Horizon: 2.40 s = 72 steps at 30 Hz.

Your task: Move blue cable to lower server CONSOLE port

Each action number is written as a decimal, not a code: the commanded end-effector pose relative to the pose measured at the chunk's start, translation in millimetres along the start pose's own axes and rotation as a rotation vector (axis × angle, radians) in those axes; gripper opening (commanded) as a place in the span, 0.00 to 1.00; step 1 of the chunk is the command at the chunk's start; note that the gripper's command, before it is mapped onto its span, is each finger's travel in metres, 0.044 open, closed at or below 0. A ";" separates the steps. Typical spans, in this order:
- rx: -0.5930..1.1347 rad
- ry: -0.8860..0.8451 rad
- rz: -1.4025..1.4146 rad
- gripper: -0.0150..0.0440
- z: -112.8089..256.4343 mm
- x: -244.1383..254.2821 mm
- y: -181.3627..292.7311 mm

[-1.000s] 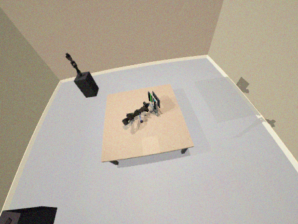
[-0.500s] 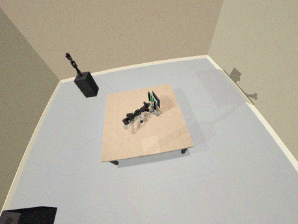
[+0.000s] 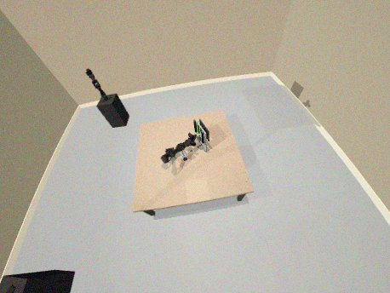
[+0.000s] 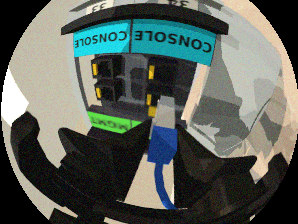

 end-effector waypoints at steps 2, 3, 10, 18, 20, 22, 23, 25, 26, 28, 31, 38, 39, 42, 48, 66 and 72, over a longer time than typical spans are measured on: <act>0.004 -0.010 0.006 0.25 -2.4 2.4 -2.2; 0.003 -0.010 0.006 0.25 -2.8 2.5 -2.6; 0.003 -0.010 0.006 0.25 -5.7 2.8 -4.1; 0.003 -0.011 0.007 0.25 -7.7 3.2 -5.8; 0.003 -0.011 0.007 0.25 -8.2 3.5 -6.8; 0.003 -0.011 0.007 0.25 -9.0 3.7 -7.5; 0.003 -0.011 0.007 0.25 -9.5 3.8 -7.8; 0.003 -0.011 0.007 0.25 -10.4 3.9 -8.3; 0.003 -0.011 0.007 0.25 -10.8 3.9 -8.4; 0.003 -0.011 0.007 0.25 -11.6 3.9 -8.7; 0.003 -0.011 0.007 0.25 -12.8 4.0 -9.0; 0.003 -0.012 0.007 0.25 -14.1 4.6 -11.3; 0.003 -0.012 0.007 0.25 -14.5 4.7 -11.7; 0.003 -0.012 0.007 0.25 -15.9 4.9 -12.7; 0.003 -0.012 0.007 0.25 -18.4 5.1 -13.5; 0.003 -0.013 0.007 0.25 -18.6 5.8 -16.4; 0.003 -0.013 0.007 0.25 -18.6 5.8 -16.4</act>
Point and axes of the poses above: the point midway between the two fingers, 35 mm back from their tips, its own z axis back along the fingers, its own x axis across the jaws, y = z × x, the point moved 7 cm from there along z, back along the fingers, and after that the axes turned 11 degrees about -z, right-handed, at the moved point
